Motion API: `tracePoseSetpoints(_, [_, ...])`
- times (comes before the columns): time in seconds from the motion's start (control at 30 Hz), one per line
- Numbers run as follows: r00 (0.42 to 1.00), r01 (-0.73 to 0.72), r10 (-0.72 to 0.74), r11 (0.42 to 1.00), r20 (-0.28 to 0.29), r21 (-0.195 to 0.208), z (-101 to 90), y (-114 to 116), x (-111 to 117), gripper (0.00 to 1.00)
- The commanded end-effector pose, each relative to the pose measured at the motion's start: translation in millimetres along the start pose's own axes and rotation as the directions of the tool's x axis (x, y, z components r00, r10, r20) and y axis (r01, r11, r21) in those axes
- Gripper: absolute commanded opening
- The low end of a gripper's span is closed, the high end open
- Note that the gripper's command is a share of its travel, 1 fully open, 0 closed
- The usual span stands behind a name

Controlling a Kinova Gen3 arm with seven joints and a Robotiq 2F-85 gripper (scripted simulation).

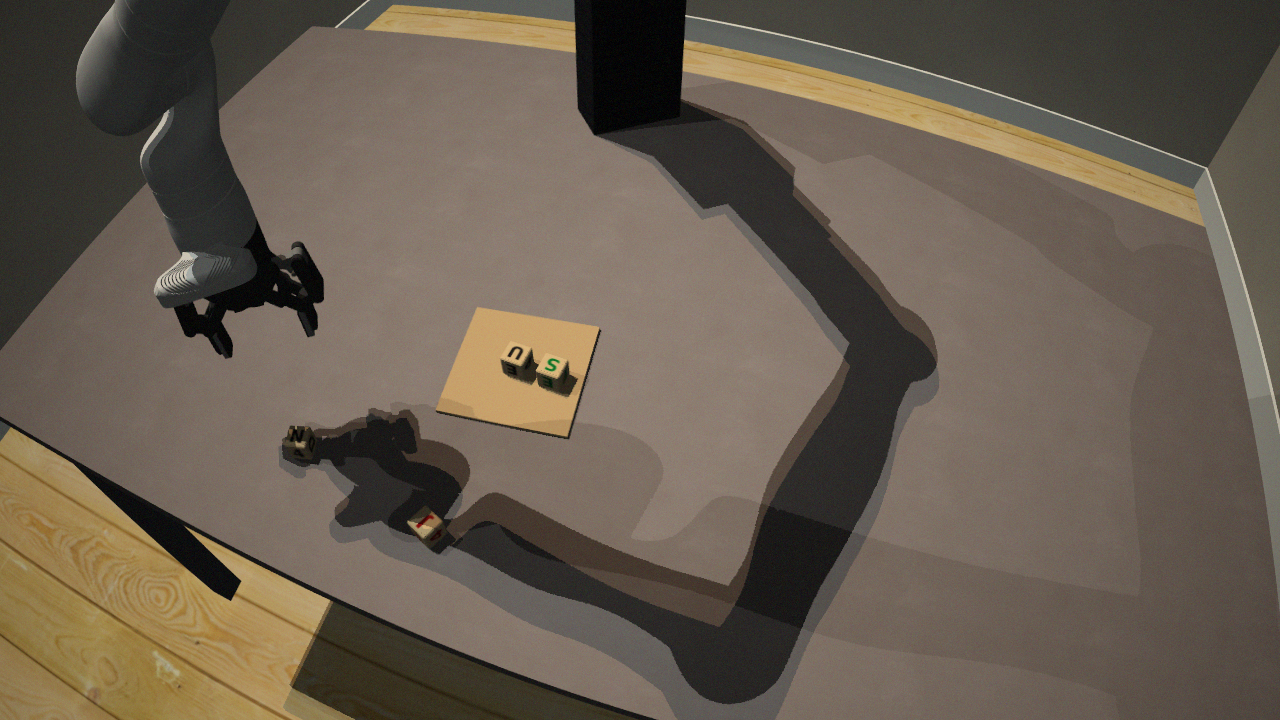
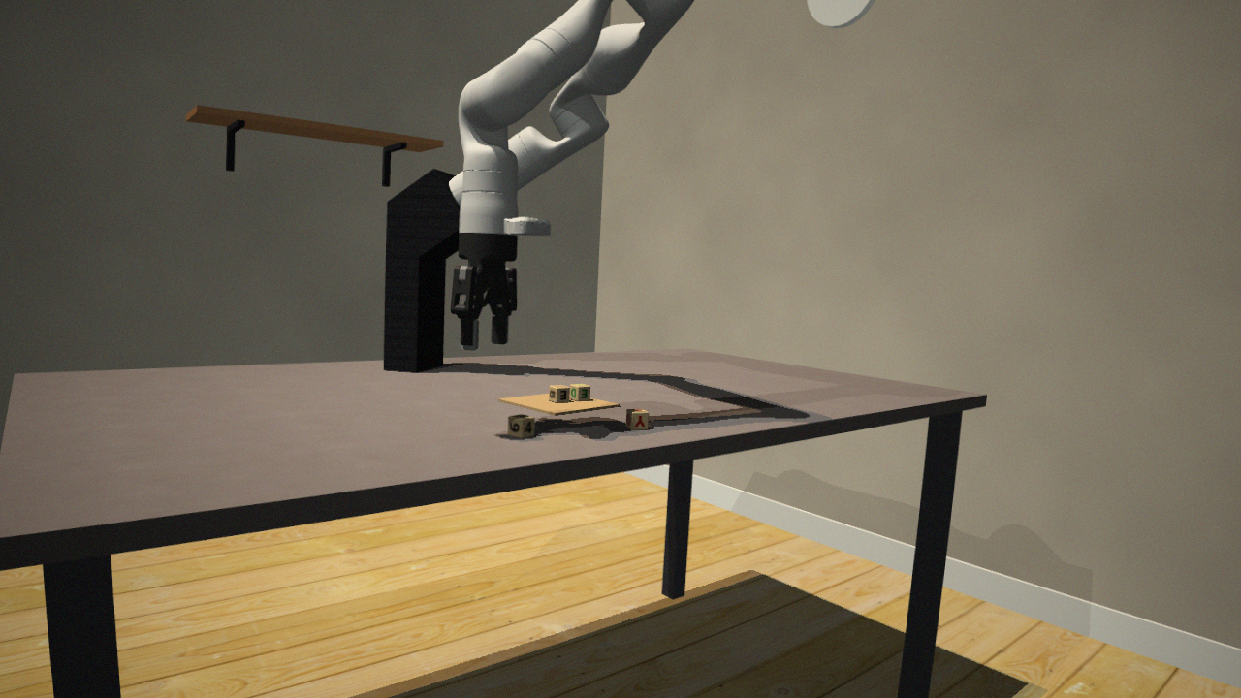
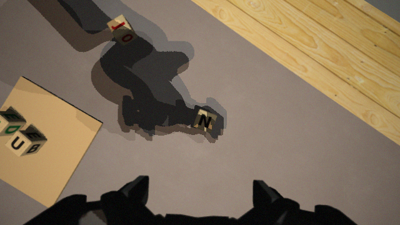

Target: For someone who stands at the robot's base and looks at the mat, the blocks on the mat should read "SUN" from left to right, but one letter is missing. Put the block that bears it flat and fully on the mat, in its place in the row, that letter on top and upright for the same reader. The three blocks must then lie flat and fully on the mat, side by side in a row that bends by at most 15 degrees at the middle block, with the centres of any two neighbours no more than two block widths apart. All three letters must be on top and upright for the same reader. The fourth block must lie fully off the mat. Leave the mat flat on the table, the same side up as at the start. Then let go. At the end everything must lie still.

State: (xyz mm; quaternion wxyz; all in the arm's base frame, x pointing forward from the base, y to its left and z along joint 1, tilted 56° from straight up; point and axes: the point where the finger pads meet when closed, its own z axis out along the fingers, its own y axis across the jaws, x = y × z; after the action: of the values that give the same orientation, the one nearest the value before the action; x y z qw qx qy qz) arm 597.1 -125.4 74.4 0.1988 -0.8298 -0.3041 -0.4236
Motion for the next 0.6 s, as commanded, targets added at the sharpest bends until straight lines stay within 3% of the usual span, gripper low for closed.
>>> tracePoseSetpoints(0.0, [1.000,0.000,0.000,1.000,0.000,-0.002,-1.0,0.9,-0.1,1.00])
tracePoseSetpoints(0.33, [1.000,-0.011,0.011,1.000,0.000,-0.002,-2.2,1.0,1.9,1.00])
tracePoseSetpoints(0.57, [0.991,-0.136,0.136,0.991,0.000,-0.002,-15.2,2.1,23.2,1.00])
